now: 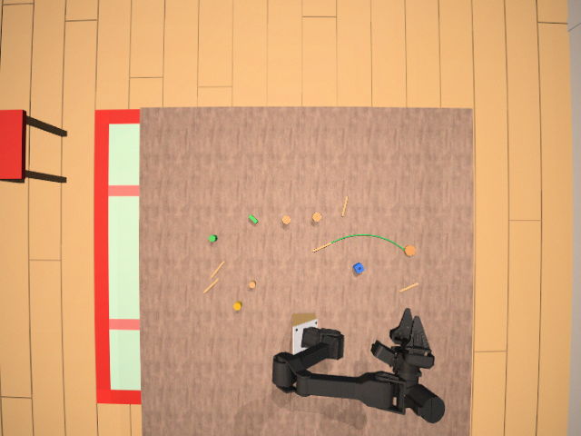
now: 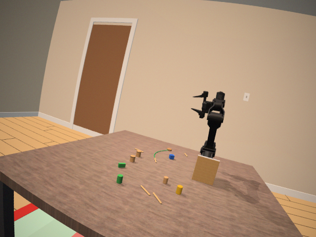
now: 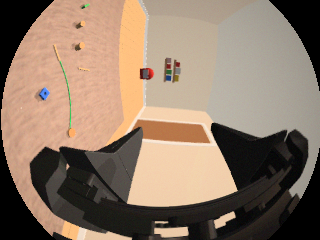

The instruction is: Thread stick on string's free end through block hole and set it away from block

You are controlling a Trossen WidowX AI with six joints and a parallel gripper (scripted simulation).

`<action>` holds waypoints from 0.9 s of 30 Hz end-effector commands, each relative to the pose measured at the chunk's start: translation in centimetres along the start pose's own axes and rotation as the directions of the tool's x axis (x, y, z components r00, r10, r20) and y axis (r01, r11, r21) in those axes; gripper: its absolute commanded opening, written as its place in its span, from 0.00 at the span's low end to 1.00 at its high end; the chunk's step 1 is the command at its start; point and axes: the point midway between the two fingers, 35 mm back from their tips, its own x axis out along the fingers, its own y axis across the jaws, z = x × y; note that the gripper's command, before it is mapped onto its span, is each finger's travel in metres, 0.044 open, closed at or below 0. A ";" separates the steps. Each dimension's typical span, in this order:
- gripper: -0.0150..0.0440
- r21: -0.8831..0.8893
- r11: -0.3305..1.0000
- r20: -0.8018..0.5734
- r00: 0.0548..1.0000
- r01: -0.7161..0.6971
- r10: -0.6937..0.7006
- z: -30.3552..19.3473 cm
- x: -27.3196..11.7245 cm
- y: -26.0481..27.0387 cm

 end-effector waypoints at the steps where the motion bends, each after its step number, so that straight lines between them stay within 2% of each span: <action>1: 0.98 0.000 1.000 0.000 1.000 0.000 0.000 0.0 0.0 0.0; 4: 1.00 0.053 0.999 -0.021 1.000 0.005 -0.004 -0.9 -0.2 0.5; 9: 1.00 0.432 0.902 -0.122 0.991 0.008 0.050 -6.3 0.0 5.6; 13: 1.00 0.693 0.718 -0.108 0.977 -0.059 0.184 -8.3 1.9 11.4; 17: 1.00 0.867 0.459 0.008 0.928 -0.192 0.372 -7.4 4.7 17.7; 22: 1.00 0.910 0.151 0.226 0.768 -0.385 0.599 -3.0 7.8 24.4; 27: 1.00 0.812 -0.037 0.372 0.468 -0.583 0.802 3.0 9.3 29.1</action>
